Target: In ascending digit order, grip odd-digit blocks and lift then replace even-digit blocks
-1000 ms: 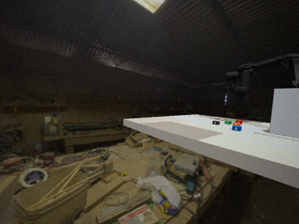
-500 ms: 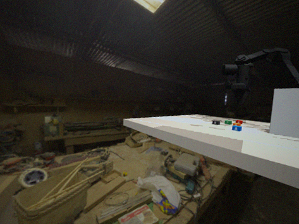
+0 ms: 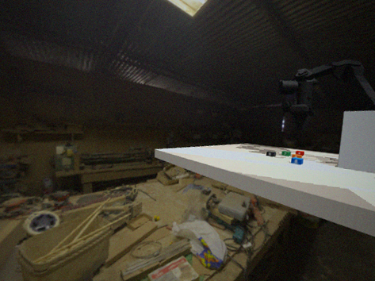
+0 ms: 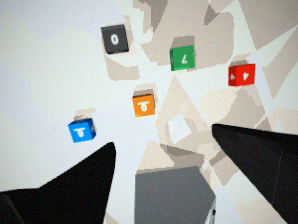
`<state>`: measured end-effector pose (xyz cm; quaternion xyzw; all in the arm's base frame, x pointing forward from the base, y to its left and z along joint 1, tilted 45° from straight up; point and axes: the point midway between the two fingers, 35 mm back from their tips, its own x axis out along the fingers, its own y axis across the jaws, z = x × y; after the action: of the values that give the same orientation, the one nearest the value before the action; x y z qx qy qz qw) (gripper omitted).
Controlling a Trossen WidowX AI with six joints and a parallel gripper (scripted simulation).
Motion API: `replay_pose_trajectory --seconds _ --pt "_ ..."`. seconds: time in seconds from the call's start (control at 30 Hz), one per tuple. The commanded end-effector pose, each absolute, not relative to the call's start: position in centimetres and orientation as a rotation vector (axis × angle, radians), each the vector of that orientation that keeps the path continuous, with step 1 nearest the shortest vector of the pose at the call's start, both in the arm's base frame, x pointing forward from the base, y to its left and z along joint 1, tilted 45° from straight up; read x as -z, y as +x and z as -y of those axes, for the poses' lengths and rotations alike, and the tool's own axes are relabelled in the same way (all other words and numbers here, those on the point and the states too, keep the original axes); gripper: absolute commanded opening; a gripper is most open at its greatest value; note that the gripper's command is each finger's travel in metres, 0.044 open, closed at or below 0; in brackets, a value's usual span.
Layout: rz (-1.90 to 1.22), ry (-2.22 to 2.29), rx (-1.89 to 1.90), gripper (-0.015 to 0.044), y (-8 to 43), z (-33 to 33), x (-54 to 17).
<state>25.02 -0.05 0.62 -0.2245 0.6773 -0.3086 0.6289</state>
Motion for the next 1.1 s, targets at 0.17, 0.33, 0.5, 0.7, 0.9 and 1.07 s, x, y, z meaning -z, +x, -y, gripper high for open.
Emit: replay_pose_trajectory --seconds 0.17,0.33,0.5,0.7,0.9,1.07 --pt "-1.555 -0.501 0.696 0.04 24.3 -6.8 5.4" --pt "-1.555 -0.503 0.701 0.04 23.1 -9.5 8.2" --pt "-1.555 -0.503 0.701 0.04 23.1 -9.5 8.2" --pt "-1.555 -0.503 0.701 0.04 23.1 -9.5 8.2" --pt "-1.555 -0.503 0.701 0.04 23.1 -9.5 8.2" --pt "-1.555 -0.501 0.697 0.04 24.3 -9.1 7.8"
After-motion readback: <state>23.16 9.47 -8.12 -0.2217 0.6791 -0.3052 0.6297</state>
